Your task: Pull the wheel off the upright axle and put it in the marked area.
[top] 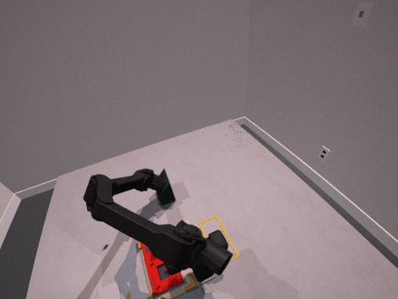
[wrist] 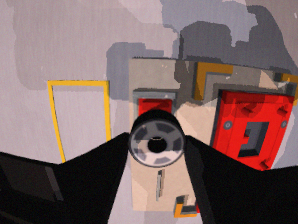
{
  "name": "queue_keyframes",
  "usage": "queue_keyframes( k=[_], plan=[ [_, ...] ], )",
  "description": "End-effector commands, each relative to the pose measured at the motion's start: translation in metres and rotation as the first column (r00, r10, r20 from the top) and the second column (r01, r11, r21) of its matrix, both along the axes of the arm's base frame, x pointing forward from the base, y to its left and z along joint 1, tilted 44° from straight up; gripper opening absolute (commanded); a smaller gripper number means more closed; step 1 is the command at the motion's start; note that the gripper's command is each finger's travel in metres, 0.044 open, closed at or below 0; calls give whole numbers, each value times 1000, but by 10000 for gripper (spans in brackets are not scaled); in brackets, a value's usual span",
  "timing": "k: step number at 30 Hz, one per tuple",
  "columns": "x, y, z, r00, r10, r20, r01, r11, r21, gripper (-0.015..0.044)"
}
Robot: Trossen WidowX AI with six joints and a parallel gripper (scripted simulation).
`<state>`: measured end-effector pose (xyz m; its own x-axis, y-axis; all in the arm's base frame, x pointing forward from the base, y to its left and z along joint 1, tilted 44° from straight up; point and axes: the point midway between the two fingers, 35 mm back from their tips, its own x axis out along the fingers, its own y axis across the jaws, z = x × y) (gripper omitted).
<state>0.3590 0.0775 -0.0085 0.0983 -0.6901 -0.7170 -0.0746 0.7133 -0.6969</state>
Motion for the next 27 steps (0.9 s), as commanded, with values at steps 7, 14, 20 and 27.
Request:
queue_keyframes(
  k=[7, 14, 20, 27],
  plan=[
    [-1, 5, 4, 1000, -3, 2, 3, 1000, 6, 0],
    [-5, 23, 26, 1000, -3, 2, 3, 1000, 6, 0],
    [-9, 27, 16, 1000, 1, -3, -1, 1000, 2, 0],
    [-35, 59, -11, 1000, 1, -3, -1, 1000, 12, 0]
  ],
)
